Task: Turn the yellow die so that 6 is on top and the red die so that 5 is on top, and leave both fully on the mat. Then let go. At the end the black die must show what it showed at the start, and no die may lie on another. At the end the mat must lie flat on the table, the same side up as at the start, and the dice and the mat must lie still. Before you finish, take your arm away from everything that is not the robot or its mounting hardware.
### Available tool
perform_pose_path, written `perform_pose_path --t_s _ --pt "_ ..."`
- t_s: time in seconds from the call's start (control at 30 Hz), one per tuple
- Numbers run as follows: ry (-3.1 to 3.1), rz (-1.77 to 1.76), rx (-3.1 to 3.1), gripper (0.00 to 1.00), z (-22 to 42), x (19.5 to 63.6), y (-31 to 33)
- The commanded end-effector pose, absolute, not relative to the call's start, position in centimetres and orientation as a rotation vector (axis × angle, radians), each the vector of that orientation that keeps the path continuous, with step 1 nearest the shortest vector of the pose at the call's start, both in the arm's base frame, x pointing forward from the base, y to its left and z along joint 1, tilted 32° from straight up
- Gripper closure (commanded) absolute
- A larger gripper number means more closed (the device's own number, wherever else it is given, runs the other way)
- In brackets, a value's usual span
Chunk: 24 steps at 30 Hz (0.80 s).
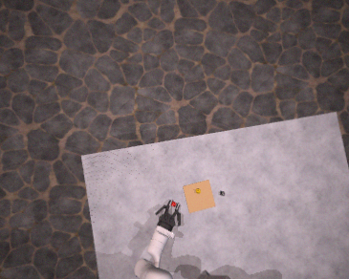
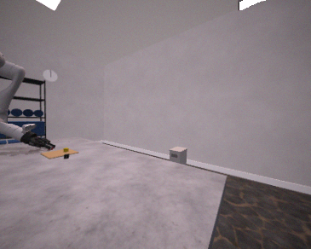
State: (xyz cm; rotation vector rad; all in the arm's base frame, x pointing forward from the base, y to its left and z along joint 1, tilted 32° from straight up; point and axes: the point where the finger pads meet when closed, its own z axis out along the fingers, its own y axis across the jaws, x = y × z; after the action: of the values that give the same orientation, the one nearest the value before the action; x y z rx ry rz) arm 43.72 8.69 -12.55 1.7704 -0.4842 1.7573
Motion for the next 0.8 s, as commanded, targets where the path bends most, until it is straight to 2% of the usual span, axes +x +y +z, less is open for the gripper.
perform_pose_path --t_s 0.0,0.33,0.77 --pt "-0.485 1.759 1.771 0.65 -12.5 43.7 8.8" --pt "-0.485 1.759 1.771 0.65 -12.5 43.5 9.0" --pt "-0.485 1.759 1.771 0.65 -12.7 40.7 11.3"
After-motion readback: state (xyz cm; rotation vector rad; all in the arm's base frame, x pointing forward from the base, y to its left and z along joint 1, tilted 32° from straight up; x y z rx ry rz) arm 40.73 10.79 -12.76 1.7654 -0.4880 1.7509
